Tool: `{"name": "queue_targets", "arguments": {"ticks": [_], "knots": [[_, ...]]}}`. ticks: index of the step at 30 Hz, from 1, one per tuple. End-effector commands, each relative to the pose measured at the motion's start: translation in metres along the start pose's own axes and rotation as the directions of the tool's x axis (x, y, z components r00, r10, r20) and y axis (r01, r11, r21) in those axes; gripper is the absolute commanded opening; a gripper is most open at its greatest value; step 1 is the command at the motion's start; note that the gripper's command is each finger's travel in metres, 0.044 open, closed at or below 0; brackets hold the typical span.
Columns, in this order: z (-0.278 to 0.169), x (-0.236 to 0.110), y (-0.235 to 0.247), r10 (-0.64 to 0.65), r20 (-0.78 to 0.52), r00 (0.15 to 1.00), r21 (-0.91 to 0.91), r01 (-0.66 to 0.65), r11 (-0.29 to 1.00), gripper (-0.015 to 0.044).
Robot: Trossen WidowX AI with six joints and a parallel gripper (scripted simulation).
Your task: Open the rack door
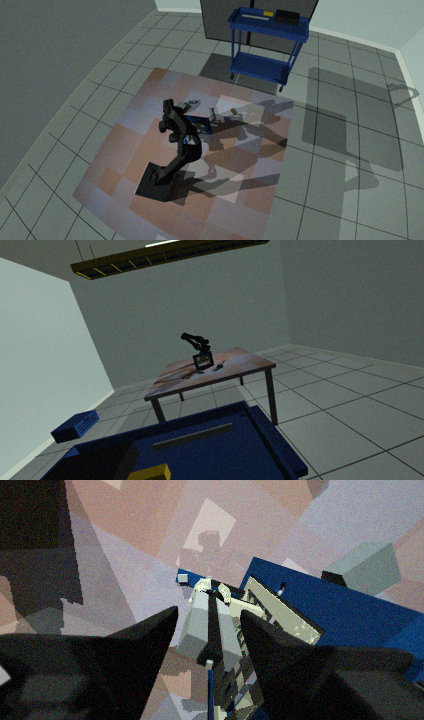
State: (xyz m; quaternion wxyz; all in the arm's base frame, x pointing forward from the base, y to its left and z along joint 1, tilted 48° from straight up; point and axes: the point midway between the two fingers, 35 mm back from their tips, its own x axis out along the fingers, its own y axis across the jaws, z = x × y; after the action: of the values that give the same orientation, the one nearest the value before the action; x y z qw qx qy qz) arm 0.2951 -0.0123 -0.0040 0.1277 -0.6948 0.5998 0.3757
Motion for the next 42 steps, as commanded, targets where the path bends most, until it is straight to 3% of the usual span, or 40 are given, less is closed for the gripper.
{"name": "queue_targets", "arguments": {"ticks": [1,11,23,32,42], "knots": [[-0.0002,0.0,0.0001,0.0,-0.003,1.0,0.148,0.0,0.989,0.0281],[-0.0002,0.0,0.0001,0.0,-0.004,1.0,0.601,0.002,0.799,0.0281],[-0.0003,0.0,0.0001,0.0,-0.004,1.0,0.946,0.003,0.326,0.0281],[-0.0003,0.0,0.0001,0.0,-0.004,1.0,0.993,0.004,-0.114,0.0281],[-0.0003,0.0,0.0001,0.0,-0.004,1.0,0.82,0.003,-0.573,0.0281]]}}
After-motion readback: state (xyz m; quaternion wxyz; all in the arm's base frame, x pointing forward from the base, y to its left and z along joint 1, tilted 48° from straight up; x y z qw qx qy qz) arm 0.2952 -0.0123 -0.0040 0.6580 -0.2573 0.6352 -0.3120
